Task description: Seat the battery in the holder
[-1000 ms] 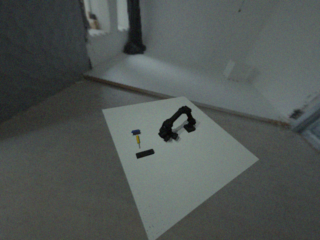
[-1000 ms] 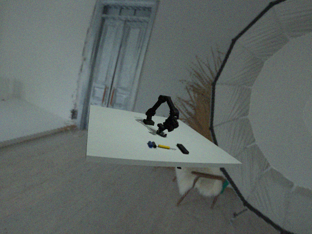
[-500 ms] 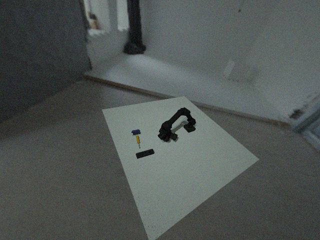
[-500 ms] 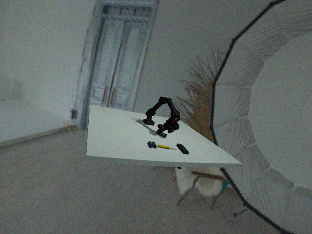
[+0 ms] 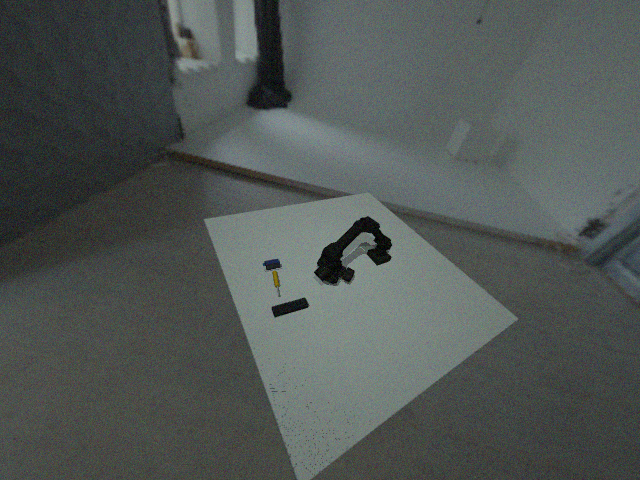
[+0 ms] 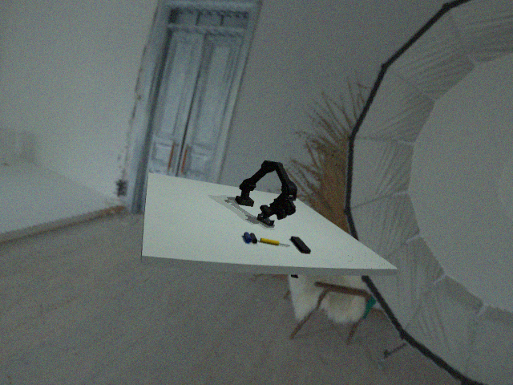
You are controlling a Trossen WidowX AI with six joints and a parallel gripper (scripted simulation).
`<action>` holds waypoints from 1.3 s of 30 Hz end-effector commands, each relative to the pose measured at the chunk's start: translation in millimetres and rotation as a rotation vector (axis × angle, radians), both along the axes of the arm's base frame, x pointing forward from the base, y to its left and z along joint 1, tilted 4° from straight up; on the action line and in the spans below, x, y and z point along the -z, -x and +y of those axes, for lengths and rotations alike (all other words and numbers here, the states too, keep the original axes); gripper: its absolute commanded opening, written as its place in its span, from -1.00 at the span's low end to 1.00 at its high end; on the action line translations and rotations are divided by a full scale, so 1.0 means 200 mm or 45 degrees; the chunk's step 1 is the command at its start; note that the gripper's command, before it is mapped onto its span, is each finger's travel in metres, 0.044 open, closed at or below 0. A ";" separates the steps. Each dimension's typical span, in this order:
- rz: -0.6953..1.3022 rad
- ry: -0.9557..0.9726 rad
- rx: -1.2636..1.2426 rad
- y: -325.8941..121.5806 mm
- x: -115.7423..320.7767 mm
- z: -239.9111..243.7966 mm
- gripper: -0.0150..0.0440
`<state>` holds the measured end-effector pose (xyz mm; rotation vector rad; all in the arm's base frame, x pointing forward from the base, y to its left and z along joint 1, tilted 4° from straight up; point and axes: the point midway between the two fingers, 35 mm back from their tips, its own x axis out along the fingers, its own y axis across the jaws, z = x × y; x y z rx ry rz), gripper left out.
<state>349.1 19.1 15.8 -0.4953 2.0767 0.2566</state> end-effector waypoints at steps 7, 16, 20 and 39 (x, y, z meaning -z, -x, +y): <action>-0.006 -0.002 0.005 -0.03 0.00 0.02 -0.20; -0.016 -0.004 0.003 -0.06 0.01 0.03 -0.20; -0.022 -0.006 0.002 -0.07 0.01 0.03 -0.20; -0.096 -0.050 0.006 -0.07 0.02 0.03 -0.20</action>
